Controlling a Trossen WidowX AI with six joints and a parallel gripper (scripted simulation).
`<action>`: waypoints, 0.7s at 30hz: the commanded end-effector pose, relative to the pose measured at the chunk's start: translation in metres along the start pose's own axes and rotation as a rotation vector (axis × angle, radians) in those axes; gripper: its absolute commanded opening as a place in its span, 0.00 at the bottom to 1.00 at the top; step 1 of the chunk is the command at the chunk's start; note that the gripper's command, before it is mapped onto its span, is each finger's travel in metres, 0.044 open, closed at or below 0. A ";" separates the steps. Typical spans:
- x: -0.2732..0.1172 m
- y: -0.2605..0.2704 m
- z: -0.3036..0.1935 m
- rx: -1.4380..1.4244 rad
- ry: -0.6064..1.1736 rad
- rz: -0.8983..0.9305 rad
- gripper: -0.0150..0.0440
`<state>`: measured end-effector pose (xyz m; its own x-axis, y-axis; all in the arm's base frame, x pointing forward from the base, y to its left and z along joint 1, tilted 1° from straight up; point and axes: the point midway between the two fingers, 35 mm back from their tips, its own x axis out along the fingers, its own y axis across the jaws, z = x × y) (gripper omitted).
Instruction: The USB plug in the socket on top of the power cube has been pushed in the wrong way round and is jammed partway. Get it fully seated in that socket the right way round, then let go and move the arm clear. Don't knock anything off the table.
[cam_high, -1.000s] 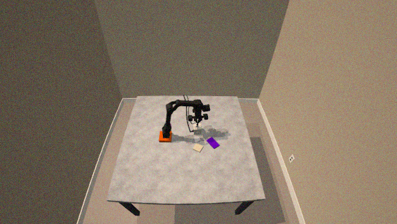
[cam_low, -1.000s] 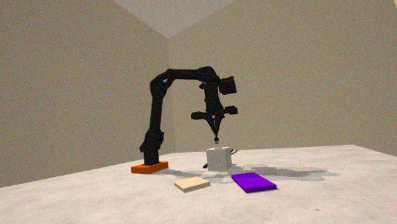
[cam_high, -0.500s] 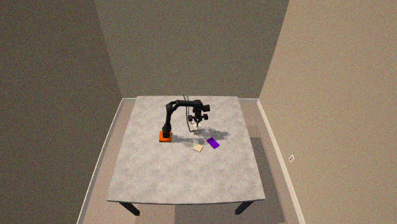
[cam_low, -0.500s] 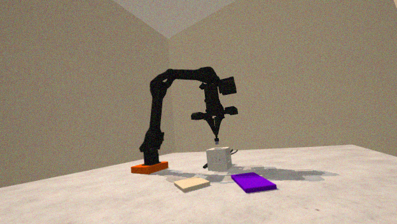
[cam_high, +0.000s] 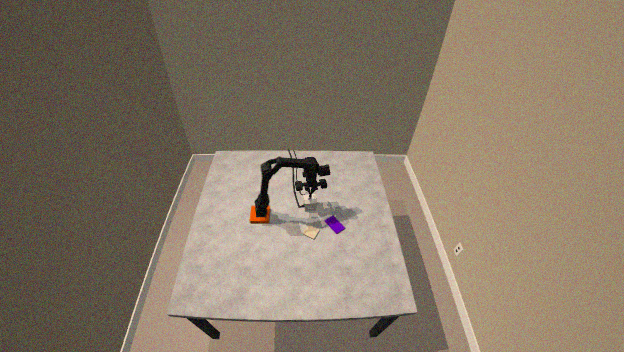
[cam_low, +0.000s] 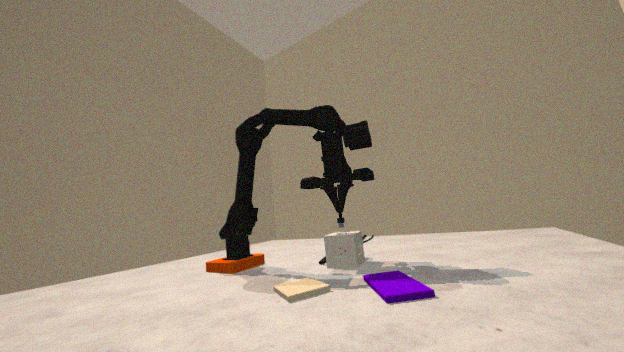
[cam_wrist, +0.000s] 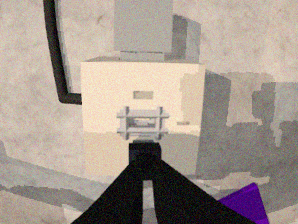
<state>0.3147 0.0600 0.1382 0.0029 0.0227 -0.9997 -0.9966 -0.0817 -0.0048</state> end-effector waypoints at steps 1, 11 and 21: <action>0.001 0.000 0.001 0.002 -0.007 -0.002 0.25; 0.002 0.000 0.001 0.004 -0.014 -0.002 0.25; 0.003 0.000 0.002 0.006 -0.020 -0.003 0.25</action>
<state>0.3146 0.0610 0.1357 0.0024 0.0363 -0.9993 -0.9969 -0.0785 -0.0053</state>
